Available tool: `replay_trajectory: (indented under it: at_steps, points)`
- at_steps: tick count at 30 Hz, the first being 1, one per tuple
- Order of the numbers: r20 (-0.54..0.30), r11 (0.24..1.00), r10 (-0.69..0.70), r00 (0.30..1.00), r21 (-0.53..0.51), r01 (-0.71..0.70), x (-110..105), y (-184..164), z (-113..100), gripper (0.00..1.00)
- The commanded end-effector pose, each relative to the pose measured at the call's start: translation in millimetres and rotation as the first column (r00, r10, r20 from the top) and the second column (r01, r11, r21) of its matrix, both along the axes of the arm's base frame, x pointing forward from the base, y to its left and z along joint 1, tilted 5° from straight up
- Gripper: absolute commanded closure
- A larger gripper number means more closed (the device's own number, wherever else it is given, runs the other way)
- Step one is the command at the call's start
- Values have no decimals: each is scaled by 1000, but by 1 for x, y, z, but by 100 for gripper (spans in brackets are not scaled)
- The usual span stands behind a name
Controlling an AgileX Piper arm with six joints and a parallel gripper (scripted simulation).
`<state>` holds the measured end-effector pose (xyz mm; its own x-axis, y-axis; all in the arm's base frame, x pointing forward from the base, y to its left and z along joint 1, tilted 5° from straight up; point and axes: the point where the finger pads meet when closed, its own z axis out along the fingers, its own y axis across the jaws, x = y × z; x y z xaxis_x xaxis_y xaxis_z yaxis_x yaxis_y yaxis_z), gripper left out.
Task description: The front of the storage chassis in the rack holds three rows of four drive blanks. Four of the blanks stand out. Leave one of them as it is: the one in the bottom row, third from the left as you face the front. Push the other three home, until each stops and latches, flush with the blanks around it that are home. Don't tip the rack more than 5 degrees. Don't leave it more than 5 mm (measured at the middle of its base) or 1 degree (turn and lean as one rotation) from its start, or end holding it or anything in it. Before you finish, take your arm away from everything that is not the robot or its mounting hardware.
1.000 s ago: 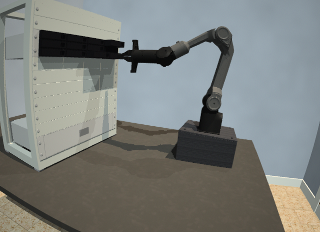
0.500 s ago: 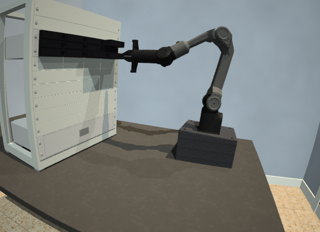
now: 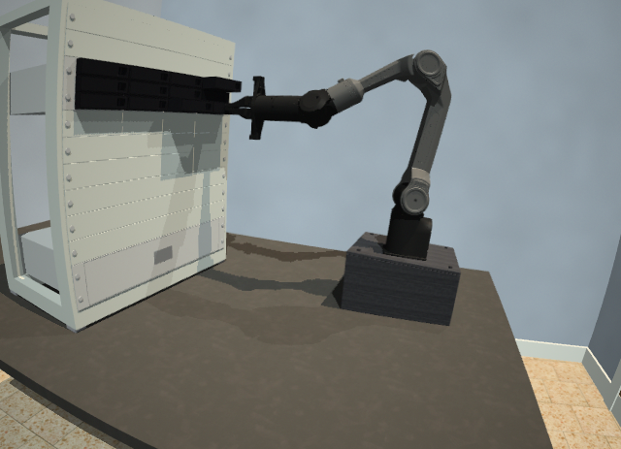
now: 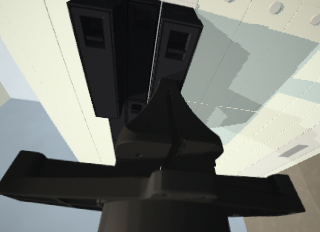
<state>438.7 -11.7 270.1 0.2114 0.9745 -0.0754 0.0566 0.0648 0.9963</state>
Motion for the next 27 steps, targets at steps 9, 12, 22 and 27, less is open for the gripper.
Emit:
replay_trajectory:
  at_steps: [9, 12, 22, 27]
  points:
    - [1, 1000, 0, 1000, 0, 0, 7, -2, -1, 100]
    - [1, 1000, 0, 1000, 0, 0, 11, -3, -1, 100]
    - [1, 1000, 0, 1000, 0, 0, 13, -3, -1, 100]
    - [1, 1000, 0, 1000, 0, 0, 18, -5, -2, 100]
